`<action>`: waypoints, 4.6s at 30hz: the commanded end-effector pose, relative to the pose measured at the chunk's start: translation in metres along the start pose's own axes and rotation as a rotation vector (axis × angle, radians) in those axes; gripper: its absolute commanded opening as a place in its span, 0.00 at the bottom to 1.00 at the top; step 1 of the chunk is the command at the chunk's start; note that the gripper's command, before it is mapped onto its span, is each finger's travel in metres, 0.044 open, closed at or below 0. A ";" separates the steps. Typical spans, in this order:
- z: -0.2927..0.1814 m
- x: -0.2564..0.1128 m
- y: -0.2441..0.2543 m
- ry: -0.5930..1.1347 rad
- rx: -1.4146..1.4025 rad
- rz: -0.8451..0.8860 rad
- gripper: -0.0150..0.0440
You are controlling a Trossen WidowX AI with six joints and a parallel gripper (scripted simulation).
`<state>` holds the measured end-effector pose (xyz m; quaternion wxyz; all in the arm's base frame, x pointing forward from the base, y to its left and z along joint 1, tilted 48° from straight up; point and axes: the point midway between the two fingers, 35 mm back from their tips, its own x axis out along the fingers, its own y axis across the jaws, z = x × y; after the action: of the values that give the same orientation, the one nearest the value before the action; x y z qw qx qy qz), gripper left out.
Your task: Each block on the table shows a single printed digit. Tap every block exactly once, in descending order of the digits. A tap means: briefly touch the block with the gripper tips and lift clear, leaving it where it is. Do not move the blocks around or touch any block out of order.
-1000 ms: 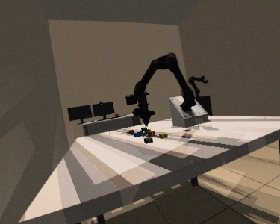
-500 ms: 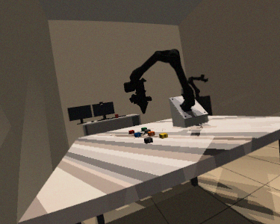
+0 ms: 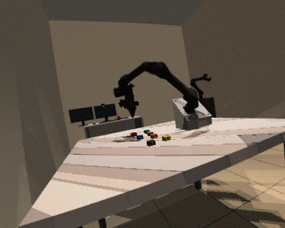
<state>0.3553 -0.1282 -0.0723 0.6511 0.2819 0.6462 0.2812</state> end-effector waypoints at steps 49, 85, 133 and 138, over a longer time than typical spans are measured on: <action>0.005 0.070 -0.004 -0.001 -0.009 -0.003 0.29; -0.090 0.080 -0.014 0.003 -0.005 -0.003 0.29; -0.054 -0.005 0.023 0.001 -0.001 -0.017 0.29; -0.008 -0.003 0.097 0.000 -0.003 -0.009 0.29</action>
<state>0.3216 -0.0940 -0.0338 0.6500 0.2781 0.6513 0.2758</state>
